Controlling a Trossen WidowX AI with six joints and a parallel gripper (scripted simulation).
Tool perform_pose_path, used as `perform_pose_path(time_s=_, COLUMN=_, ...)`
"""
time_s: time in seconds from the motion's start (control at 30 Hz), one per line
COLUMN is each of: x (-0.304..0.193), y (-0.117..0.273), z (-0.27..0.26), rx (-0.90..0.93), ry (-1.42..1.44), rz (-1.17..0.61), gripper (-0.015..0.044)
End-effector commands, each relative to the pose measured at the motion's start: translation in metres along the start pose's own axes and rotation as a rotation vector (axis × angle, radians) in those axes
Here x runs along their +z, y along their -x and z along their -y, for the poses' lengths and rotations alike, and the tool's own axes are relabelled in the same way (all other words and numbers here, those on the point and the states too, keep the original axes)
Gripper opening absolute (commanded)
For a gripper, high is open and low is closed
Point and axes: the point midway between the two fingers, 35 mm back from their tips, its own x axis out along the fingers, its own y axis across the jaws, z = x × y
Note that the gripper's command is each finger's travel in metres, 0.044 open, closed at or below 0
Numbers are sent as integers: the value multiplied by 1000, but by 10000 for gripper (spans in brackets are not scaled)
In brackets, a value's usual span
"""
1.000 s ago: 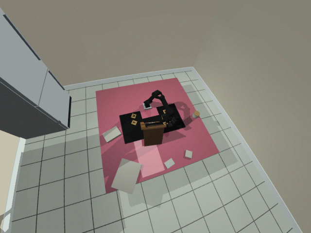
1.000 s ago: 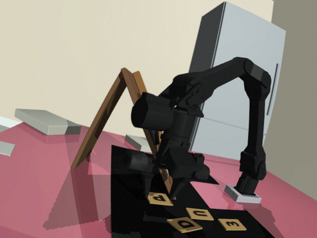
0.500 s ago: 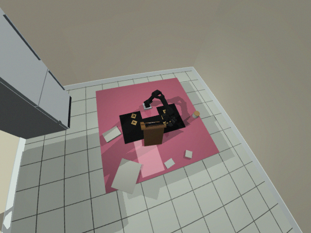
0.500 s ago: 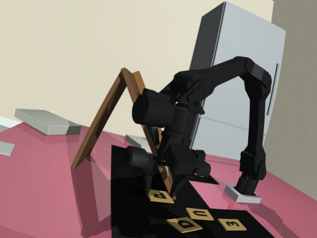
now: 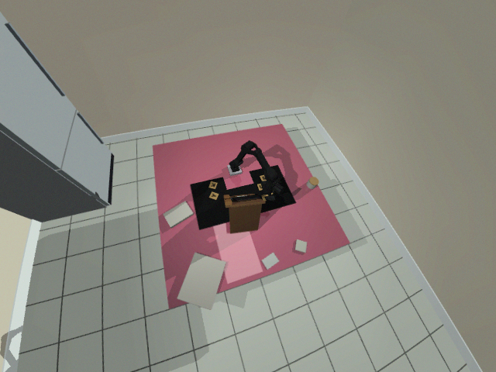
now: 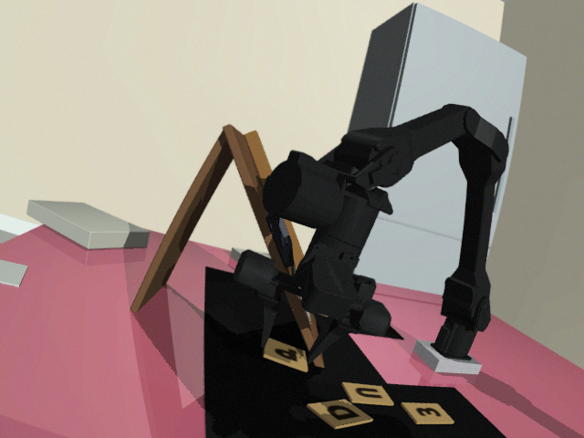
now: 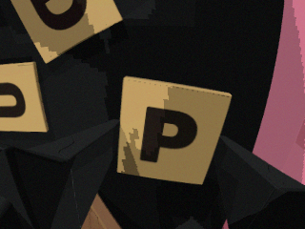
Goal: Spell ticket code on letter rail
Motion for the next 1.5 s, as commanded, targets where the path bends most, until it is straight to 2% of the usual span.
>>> perform_pose_path(time_s=0.0, x=2, y=7, z=4, rx=-75, ry=-106, rz=1, gripper=0)
perform_pose_path(time_s=0.43, x=12, y=33, z=18, rx=-279, ry=-438, rz=84, gripper=0)
perform_pose_path(time_s=0.87, x=13, y=54, z=13, rx=-370, ry=-721, rz=190, gripper=0)
perform_pose_path(time_s=1.47, x=12, y=83, z=28, rx=-558, ry=-1224, rz=429, gripper=0)
